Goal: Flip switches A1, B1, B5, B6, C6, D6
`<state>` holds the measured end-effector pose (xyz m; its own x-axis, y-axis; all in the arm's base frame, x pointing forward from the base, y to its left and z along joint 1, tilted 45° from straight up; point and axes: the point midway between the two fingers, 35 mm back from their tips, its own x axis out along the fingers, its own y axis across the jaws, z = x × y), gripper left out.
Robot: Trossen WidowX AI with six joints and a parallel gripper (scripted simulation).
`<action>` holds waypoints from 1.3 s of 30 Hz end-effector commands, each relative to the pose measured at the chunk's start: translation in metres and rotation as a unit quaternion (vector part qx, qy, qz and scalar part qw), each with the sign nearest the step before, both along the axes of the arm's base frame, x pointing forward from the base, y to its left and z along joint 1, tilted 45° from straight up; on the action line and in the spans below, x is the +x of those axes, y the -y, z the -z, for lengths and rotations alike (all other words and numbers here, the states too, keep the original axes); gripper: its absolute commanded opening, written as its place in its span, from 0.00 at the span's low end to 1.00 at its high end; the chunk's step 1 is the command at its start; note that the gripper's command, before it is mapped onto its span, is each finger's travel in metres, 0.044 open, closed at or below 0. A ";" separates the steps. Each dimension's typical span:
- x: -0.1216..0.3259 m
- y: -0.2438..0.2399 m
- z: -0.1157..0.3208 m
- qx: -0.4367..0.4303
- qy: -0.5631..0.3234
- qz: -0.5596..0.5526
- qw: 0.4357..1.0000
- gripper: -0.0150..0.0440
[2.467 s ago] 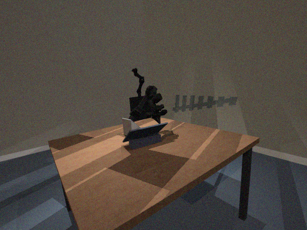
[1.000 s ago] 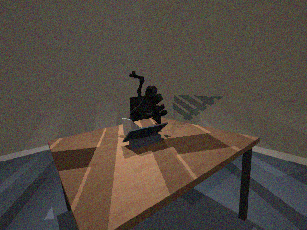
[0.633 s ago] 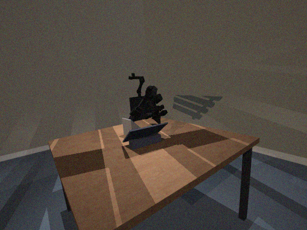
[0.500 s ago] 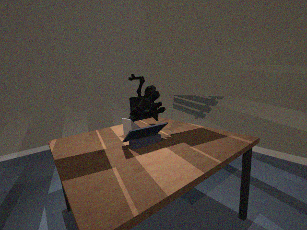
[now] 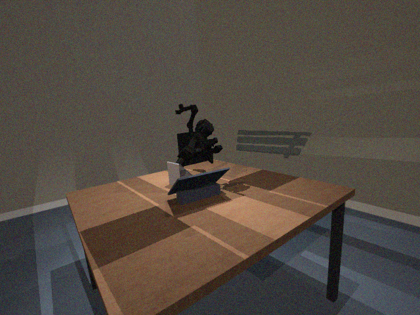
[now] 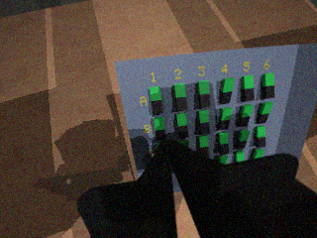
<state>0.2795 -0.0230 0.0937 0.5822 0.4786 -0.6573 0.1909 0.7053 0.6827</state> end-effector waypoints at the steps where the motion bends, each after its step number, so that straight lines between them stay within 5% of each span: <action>1: 0.007 -0.009 0.012 0.003 -0.006 -0.004 1.000 0.25; 39: 0.031 -0.030 0.039 0.005 -0.009 -0.008 1.000 0.25</action>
